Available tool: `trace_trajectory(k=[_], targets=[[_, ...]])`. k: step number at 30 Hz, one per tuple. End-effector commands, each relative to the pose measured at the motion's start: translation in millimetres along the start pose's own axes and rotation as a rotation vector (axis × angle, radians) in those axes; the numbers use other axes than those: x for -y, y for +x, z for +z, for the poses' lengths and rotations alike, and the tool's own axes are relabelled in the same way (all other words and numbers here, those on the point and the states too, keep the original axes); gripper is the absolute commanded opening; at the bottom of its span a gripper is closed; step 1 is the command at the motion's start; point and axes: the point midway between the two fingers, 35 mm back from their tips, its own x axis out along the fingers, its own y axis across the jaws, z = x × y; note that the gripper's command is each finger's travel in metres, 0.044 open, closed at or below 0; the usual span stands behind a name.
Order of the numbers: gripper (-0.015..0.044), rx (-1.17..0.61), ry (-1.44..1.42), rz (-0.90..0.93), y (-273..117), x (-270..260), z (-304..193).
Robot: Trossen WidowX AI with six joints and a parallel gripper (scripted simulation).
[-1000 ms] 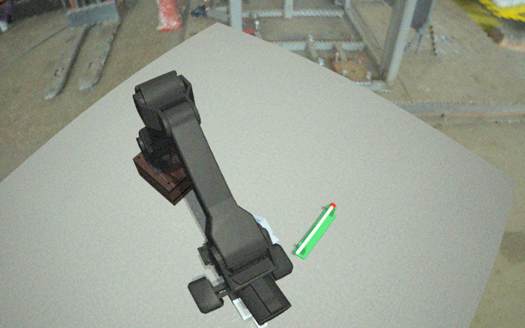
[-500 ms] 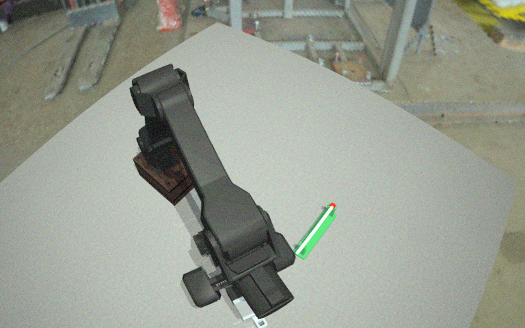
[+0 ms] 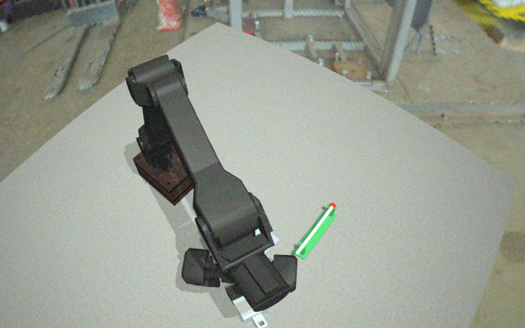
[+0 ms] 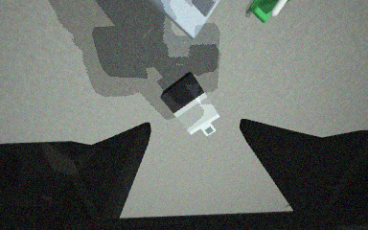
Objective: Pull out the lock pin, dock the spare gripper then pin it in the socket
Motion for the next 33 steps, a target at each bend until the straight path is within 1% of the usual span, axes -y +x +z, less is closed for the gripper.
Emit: trace_trajectory(k=[1,4,17,27,33], targets=[[0.0440,-0.073,0.743,-0.130,-2.9,1.1,-2.2],[0.0440,-0.082,0.988,-0.196,-5.0,2.0,-3.8],[0.0440,-0.030,1.618,-0.391,-11.8,3.3,-6.3],[0.0440,0.091,2.090,-0.535,-17.4,3.4,-6.8],[0.0440,0.185,2.345,-0.590,-19.6,3.3,-6.8]])
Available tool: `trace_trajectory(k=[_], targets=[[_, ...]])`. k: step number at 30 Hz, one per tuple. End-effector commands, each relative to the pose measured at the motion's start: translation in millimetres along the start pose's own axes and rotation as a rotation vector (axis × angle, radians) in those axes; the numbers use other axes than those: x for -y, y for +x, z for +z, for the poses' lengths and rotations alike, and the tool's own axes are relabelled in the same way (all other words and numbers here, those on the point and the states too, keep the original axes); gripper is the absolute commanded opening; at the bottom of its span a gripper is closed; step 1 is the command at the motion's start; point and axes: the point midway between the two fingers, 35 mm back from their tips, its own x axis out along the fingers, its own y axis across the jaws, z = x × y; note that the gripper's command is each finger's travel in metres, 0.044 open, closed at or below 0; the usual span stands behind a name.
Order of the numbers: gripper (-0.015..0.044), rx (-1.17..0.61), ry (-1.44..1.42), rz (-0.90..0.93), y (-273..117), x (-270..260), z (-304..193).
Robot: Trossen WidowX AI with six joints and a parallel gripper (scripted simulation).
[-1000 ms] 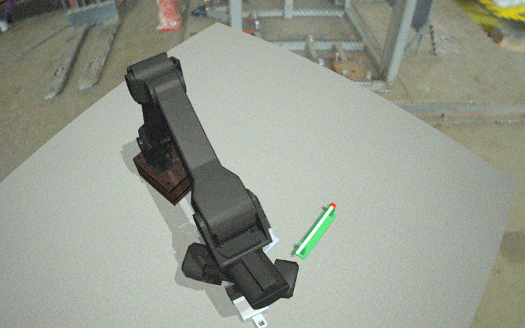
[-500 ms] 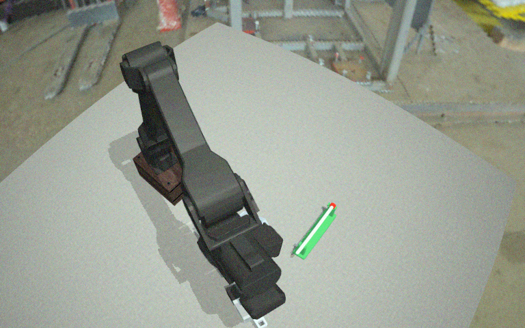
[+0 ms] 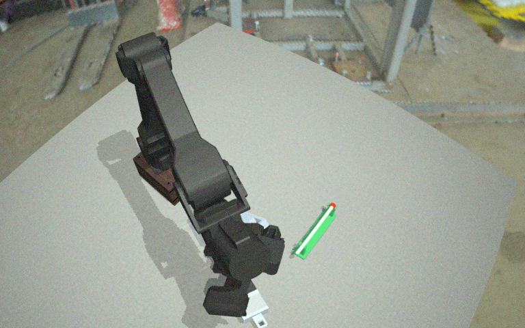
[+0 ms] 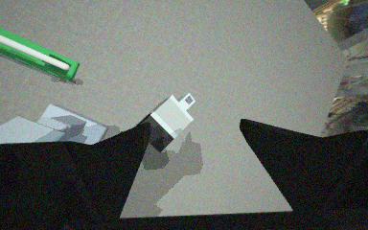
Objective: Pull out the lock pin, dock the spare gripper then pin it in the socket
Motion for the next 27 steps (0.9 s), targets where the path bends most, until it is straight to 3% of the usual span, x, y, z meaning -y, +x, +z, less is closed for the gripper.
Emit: trace_trajectory(k=[1,20,27], targets=[[0.0440,0.125,0.769,-0.045,-6.1,-4.8,-2.6],[0.0440,0.125,0.769,-0.045,-6.1,-4.8,-2.6],[0.0440,0.108,0.841,-0.060,29.1,-15.0,-10.6]])
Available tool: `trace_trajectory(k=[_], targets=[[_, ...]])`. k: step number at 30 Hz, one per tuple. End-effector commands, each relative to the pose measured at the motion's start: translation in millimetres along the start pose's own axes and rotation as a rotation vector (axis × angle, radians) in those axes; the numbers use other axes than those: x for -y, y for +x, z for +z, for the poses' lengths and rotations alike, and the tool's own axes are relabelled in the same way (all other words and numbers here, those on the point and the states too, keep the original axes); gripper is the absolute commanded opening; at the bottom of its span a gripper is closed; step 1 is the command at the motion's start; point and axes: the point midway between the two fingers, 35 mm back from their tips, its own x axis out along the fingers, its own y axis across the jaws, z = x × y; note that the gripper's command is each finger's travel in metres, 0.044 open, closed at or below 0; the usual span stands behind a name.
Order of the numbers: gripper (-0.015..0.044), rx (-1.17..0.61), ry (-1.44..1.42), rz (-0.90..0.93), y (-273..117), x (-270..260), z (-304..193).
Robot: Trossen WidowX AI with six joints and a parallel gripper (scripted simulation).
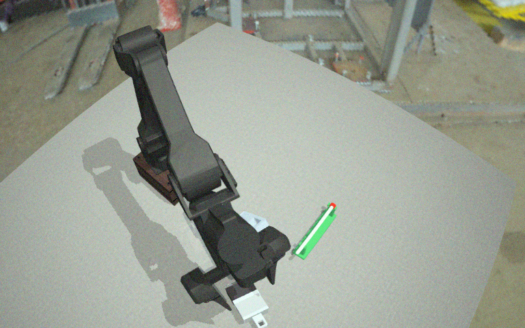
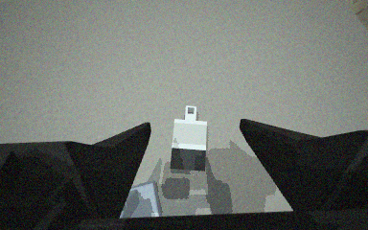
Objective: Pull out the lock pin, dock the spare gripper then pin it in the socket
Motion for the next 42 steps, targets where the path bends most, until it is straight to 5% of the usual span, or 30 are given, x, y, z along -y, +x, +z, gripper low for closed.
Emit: trace_trajectory(k=[1,42], targets=[[0.0440,-0.034,0.060,-0.023,29.7,-1.2,-24.0],[0.0440,-0.039,0.105,-0.040,95.6,-3.7,-65.8]])
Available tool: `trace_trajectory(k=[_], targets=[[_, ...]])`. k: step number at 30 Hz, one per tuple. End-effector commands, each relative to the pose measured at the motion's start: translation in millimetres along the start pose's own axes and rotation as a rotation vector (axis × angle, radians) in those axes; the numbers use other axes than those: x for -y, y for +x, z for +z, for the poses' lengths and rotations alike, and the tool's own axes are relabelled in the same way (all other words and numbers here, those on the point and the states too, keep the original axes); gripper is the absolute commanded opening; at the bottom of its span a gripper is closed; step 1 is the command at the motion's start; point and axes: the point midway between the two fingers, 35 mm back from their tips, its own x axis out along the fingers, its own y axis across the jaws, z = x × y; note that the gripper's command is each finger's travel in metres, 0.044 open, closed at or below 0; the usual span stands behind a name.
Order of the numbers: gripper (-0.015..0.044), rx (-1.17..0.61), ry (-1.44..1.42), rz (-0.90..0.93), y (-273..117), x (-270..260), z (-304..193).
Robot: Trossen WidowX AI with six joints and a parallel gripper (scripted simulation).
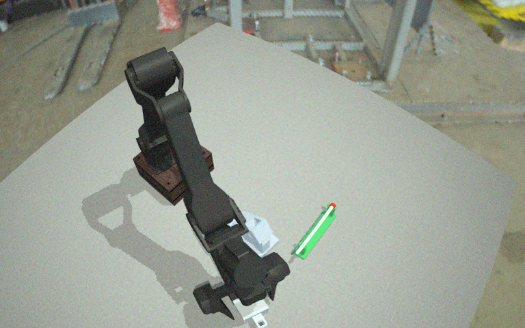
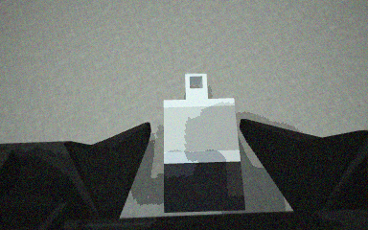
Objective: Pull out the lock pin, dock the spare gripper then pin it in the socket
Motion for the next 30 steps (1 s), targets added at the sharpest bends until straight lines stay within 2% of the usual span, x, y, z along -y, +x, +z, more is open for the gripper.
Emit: trace_trajectory(k=[1,9,16,24,30], targets=[[0.0440,-0.010,0.003,-0.006,7.1,1.1,-8.7],[0.0440,-0.010,0.003,-0.006,9.0,1.1,-10.1],[0.0256,-0.010,0.003,-0.006,9.0,1.1,-10.1],[0.0203,-0.010,0.003,-0.006,9.0,0.4,-10.0],[0.0045,-0.009,0.003,-0.006,0.1,0.2,-1.8]])
